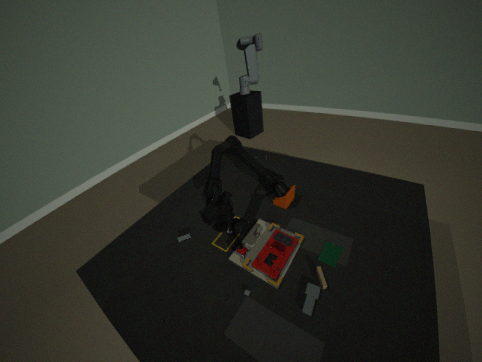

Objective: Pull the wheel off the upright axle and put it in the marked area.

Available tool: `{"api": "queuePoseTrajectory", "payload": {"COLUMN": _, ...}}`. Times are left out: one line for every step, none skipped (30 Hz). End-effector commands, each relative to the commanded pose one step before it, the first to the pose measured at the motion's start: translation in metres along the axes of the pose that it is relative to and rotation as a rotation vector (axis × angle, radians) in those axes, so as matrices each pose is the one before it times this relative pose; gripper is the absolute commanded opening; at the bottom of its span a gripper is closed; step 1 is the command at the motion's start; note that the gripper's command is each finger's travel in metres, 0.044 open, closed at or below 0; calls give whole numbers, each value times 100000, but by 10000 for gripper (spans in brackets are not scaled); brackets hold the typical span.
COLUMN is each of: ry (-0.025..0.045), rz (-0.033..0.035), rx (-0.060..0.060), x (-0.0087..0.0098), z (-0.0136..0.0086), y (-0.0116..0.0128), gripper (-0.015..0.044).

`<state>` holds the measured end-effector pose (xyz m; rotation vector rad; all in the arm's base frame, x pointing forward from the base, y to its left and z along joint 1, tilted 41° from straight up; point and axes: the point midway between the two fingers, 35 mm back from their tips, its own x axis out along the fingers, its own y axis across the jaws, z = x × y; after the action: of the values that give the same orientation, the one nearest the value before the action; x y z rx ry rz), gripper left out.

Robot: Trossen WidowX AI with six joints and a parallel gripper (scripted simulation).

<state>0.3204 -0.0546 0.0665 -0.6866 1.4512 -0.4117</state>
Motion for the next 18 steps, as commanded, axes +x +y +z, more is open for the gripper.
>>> {"api": "queuePoseTrajectory", "payload": {"ry": 41, "rz": 23, "rx": 243, "x": -38, "z": -4, "y": -55, "gripper": 184}}
{"api": "queuePoseTrajectory", "payload": {"ry": 0, "rz": 0, "rx": 0, "x": 0, "z": 0, "y": 0, "gripper": 210}}
{"api": "queuePoseTrajectory", "payload": {"ry": 0, "rz": 0, "rx": 0, "x": 0, "z": 0, "y": 0, "gripper": 236}}
{"api": "queuePoseTrajectory", "payload": {"ry": 0, "rz": 0, "rx": 0, "x": 0, "z": 0, "y": 0, "gripper": 263}}
{"api": "queuePoseTrajectory", "payload": {"ry": -6, "rz": 11, "rx": -35, "x": -238, "z": 25, "y": 12, "gripper": 289}}
{"api": "queuePoseTrajectory", "payload": {"ry": -12, "rz": 15, "rx": -76, "x": -508, "z": 46, "y": 23, "gripper": 300}}
{"api": "queuePoseTrajectory", "payload": {"ry": -14, "rz": 4, "rx": -99, "x": -661, "z": 46, "y": 26, "gripper": 300}}
{"api": "queuePoseTrajectory", "payload": {"ry": -16, "rz": -21, "rx": -130, "x": -871, "z": 35, "y": 28, "gripper": 300}}
{"api": "queuePoseTrajectory", "payload": {"ry": -19, "rz": -72, "rx": -171, "x": -1144, "z": 4, "y": 24, "gripper": 300}}
{"api": "queuePoseTrajectory", "payload": {"ry": -17, "rz": -106, "rx": -150, "x": -1008, "z": -35, "y": 8, "gripper": 300}}
{"api": "queuePoseTrajectory", "payload": {"ry": -14, "rz": -112, "rx": -119, "x": -802, "z": -53, "y": -3, "gripper": 300}}
{"api": "queuePoseTrajectory", "payload": {"ry": -10, "rz": -86, "rx": -78, "x": -525, "z": -47, "y": -7, "gripper": 300}}
{"api": "queuePoseTrajectory", "payload": {"ry": -4, "rz": -33, "rx": -27, "x": -185, "z": -19, "y": -3, "gripper": 300}}
{"api": "queuePoseTrajectory", "payload": {"ry": 0, "rz": 0, "rx": 0, "x": 0, "z": 0, "y": 0, "gripper": 300}}
{"api": "queuePoseTrajectory", "payload": {"ry": 0, "rz": 0, "rx": 0, "x": 0, "z": 0, "y": 0, "gripper": 300}}
{"api": "queuePoseTrajectory", "payload": {"ry": 173, "rz": 71, "rx": -1064, "x": 765, "z": -68, "y": 425, "gripper": 326}}
{"api": "queuePoseTrajectory", "payload": {"ry": -44, "rz": 241, "rx": 22, "x": -492, "z": -506, "y": 375, "gripper": 352}}
{"api": "queuePoseTrajectory", "payload": {"ry": -40, "rz": 329, "rx": 41, "x": -784, "z": -874, "y": 589, "gripper": 379}}
